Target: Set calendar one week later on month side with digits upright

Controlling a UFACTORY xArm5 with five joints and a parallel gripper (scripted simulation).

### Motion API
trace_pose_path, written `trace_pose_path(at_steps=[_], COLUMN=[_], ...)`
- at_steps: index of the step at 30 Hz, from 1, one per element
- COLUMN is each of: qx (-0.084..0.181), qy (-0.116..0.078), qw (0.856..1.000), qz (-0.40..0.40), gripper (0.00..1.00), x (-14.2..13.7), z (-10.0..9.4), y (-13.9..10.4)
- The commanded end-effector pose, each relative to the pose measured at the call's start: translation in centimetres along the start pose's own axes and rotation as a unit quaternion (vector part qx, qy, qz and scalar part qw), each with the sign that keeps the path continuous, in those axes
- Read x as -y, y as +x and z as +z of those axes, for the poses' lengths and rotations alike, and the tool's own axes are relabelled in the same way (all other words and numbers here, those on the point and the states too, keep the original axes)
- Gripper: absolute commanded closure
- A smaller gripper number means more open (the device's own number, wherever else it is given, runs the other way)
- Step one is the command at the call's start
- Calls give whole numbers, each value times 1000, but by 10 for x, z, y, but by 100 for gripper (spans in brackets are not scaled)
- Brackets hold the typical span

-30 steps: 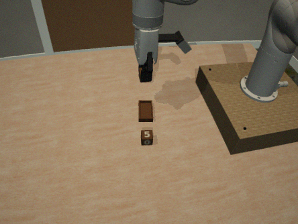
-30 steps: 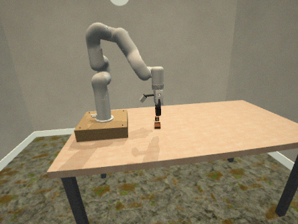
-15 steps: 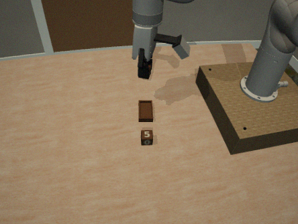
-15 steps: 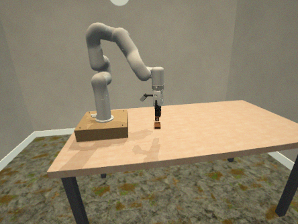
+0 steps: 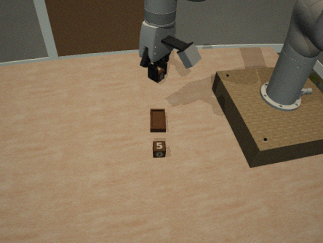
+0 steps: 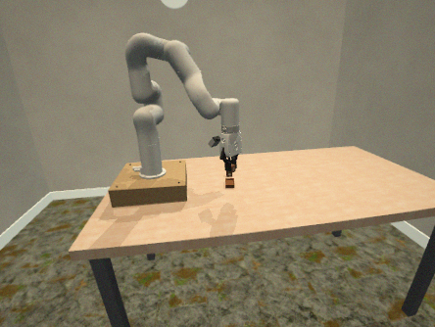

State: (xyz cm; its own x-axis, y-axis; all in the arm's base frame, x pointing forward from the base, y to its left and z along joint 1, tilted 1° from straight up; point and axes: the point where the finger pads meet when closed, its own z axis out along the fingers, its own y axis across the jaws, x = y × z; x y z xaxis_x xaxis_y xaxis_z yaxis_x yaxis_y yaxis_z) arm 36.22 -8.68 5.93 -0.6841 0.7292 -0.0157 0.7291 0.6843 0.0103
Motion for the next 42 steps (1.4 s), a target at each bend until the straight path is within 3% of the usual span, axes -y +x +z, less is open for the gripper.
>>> trace_pose_path(at_steps=[1, 7, 9, 18, 20, 23, 29, 42], qx=[1, 1, 1, 2, 2, 2, 2, 2], qy=[-1, -1, -1, -1, -1, -1, -1, -1], qw=[996, 991, 980, 951, 938, 938, 911, 906], qz=[87, 133, 197, 308, 346, 347, 413, 424], gripper=[71, 71, 71, 71, 71, 71, 71, 71], x=[5, 8, 12, 20, 23, 23, 28, 29], z=[-1, 0, 0, 1, 1, 1, 1, 1], y=[-5, -7, -10, -15, -17, -17, -20, -20])
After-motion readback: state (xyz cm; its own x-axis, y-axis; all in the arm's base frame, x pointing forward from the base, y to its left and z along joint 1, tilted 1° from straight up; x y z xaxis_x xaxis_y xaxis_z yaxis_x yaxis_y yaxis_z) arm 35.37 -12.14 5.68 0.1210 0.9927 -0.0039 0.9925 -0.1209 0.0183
